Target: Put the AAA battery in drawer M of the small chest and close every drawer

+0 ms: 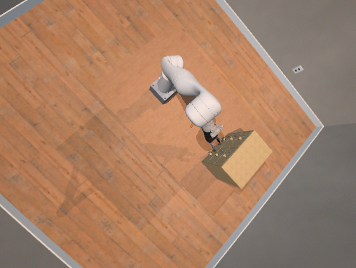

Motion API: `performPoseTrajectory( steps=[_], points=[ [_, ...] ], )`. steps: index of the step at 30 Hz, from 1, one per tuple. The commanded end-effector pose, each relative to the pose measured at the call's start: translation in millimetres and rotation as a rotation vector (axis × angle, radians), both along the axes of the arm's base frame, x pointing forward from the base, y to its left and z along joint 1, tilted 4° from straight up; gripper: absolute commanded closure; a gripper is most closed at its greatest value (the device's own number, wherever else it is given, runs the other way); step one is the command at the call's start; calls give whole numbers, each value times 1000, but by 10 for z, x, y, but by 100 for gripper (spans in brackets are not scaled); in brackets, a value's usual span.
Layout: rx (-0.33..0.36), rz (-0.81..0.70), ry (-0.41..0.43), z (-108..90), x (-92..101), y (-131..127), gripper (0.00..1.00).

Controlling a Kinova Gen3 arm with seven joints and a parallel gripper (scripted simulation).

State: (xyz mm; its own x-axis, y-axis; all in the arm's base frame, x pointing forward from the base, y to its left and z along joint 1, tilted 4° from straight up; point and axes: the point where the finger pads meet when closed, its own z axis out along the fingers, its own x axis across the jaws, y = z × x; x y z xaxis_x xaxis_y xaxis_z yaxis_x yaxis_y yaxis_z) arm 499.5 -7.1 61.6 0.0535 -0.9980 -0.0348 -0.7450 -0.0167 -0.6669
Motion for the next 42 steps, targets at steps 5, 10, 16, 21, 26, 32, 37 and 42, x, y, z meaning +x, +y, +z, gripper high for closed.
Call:
performPoseTrajectory(
  steps=[5, 10, 16, 21, 26, 32, 37, 42],
  points=[
    [6, 0, -4, -70, -19, 15, 0],
    [8, 0, -20, -91, -6, 19, 0],
    [8, -1, -37, -110, 6, 19, 0],
    [8, -1, -45, -117, 11, 17, 0],
    [9, -2, -56, -132, 21, 20, 0],
    [10, -2, -68, -146, 30, 22, 0],
    [10, -3, -74, -154, 35, 23, 0],
    [10, -3, -80, -160, 39, 23, 0]
  ],
)
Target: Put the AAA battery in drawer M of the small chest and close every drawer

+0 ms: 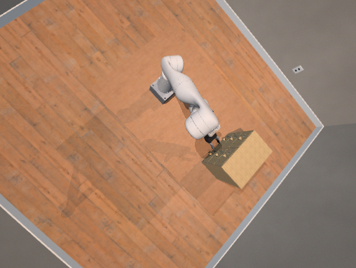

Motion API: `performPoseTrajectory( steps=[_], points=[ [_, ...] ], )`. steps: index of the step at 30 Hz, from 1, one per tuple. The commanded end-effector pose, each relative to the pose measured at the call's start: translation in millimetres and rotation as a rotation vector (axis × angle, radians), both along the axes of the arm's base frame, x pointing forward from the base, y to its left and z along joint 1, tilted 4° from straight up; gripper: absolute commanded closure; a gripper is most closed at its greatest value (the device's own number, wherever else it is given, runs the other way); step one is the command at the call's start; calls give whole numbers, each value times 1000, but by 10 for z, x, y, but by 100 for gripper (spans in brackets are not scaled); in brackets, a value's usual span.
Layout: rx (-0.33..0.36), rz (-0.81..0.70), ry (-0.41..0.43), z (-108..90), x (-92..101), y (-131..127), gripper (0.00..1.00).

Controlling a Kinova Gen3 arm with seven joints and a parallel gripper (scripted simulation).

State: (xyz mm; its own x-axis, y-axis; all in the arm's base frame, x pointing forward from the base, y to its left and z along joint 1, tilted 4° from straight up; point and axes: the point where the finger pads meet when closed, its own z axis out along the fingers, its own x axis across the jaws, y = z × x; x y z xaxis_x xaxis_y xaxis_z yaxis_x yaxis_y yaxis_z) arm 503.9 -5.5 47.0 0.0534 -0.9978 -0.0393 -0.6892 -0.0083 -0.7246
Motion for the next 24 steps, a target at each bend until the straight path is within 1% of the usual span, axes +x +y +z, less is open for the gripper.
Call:
performPoseTrajectory(
  steps=[1, 24],
  points=[
    [2, 0, -1, -15, -4, 6, 0],
    [1, 0, -14, -29, 4, 5, 0]
  ],
)
